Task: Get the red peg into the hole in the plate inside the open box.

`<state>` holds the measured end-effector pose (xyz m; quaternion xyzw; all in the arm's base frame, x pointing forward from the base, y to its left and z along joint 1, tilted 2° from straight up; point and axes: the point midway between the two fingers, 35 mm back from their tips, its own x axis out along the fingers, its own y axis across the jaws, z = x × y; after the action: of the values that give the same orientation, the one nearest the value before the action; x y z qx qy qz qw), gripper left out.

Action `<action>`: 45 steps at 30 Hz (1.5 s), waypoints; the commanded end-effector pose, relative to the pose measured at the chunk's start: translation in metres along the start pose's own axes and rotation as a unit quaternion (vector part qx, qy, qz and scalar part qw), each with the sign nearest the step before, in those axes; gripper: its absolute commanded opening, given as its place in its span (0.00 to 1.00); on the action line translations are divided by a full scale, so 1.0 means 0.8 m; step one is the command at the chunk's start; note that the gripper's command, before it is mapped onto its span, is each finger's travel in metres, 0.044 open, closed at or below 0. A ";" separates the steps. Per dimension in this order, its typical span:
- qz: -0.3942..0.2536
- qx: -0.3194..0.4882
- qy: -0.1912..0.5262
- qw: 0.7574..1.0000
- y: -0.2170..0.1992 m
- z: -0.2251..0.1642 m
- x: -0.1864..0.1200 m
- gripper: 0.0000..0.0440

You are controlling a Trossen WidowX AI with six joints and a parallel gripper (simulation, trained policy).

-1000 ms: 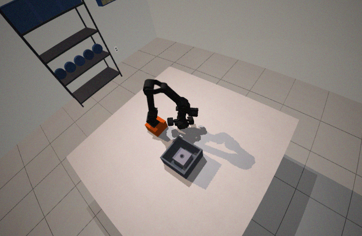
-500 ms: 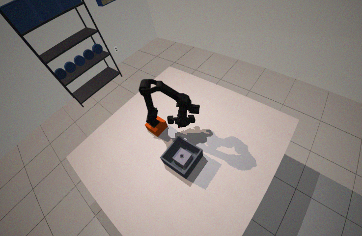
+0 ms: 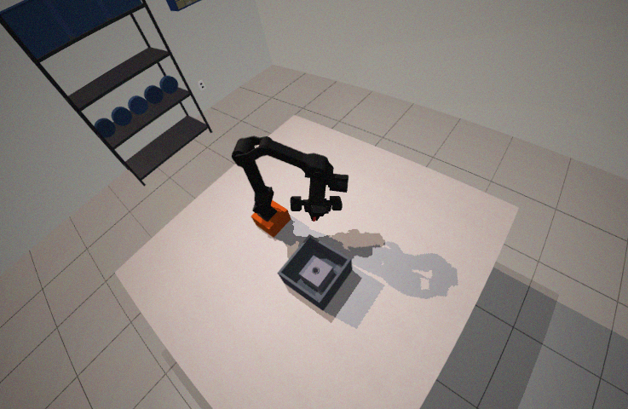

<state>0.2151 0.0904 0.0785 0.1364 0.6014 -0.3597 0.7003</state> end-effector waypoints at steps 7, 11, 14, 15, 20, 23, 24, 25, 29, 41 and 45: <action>0.007 0.069 -0.021 0.997 -0.005 0.060 -0.014 0.00; 0.009 0.093 -0.025 0.995 -0.007 0.084 -0.013 0.00; 0.011 0.108 -0.027 0.994 -0.010 0.102 -0.009 0.00; 0.011 0.113 -0.027 0.993 -0.011 0.109 -0.008 0.00; 0.014 0.131 -0.028 0.991 -0.016 0.139 0.003 0.00; 0.016 0.138 -0.028 0.990 -0.018 0.156 0.012 0.00; 0.017 0.140 -0.027 0.990 -0.019 0.162 0.015 0.00; 0.018 0.141 -0.027 0.989 -0.020 0.167 0.018 0.00; 0.024 0.142 -0.022 0.989 -0.023 0.187 0.032 0.00; 0.051 0.109 0.000 0.993 -0.025 0.228 0.078 0.00; 0.059 0.088 0.013 0.994 -0.022 0.229 0.095 0.00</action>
<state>0.3390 -0.0589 0.0662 0.2410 0.5529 -0.3841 0.6990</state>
